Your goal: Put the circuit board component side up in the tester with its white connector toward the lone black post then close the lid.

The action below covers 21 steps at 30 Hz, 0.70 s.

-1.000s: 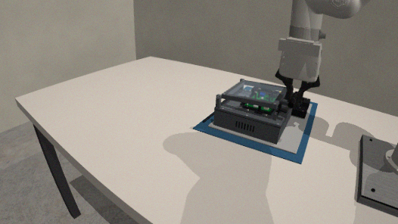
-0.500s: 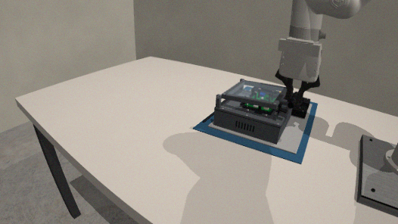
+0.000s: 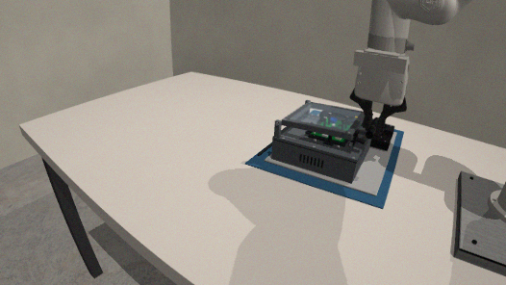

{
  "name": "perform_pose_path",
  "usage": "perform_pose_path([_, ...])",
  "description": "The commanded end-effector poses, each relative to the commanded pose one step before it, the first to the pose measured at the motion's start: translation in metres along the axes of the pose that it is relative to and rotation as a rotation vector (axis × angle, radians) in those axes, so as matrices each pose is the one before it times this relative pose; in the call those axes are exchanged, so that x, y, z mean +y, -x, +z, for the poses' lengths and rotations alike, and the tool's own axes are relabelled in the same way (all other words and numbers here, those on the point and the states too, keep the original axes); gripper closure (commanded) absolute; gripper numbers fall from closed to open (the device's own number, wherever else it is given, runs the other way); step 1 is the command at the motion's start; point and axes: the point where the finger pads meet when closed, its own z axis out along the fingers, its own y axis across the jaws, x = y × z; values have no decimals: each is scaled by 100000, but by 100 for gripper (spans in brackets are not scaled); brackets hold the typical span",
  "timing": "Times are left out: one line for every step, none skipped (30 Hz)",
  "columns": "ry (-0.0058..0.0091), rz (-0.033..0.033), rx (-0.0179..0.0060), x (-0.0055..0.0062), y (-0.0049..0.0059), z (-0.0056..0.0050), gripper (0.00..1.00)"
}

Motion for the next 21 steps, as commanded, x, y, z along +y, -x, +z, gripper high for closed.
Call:
perform_pose_path([193,2,-23,73,10,19,100])
perform_pose_path([0,0,0,0,0,0,100])
perform_pose_path([0,0,0,0,0,21,100])
perform_pose_path([0,0,0,0,0,0,100])
perform_pose_path([0,0,0,0,0,0,100])
perform_pose_path([0,0,0,0,0,58,100])
perform_pose_path([0,0,0,0,0,21,100])
perform_pose_path([0,0,0,0,0,0,100])
perform_pose_path([0,0,0,0,0,0,100])
perform_pose_path([0,0,0,0,0,0,100])
perform_pose_path([0,0,0,0,0,21,100])
perform_pose_path([0,0,0,0,0,58,100])
perform_pose_path([0,0,0,0,0,21,100])
perform_pose_path([0,0,0,0,0,0,100])
perform_pose_path([0,0,0,0,0,0,100])
perform_pose_path([0,0,0,0,0,0,100])
perform_pose_path([0,0,0,0,0,21,100])
perform_pose_path([0,0,0,0,0,58,100])
perform_pose_path([0,0,0,0,0,21,100])
perform_pose_path([0,0,0,0,0,0,100])
perform_pose_path([0,0,0,0,0,0,100])
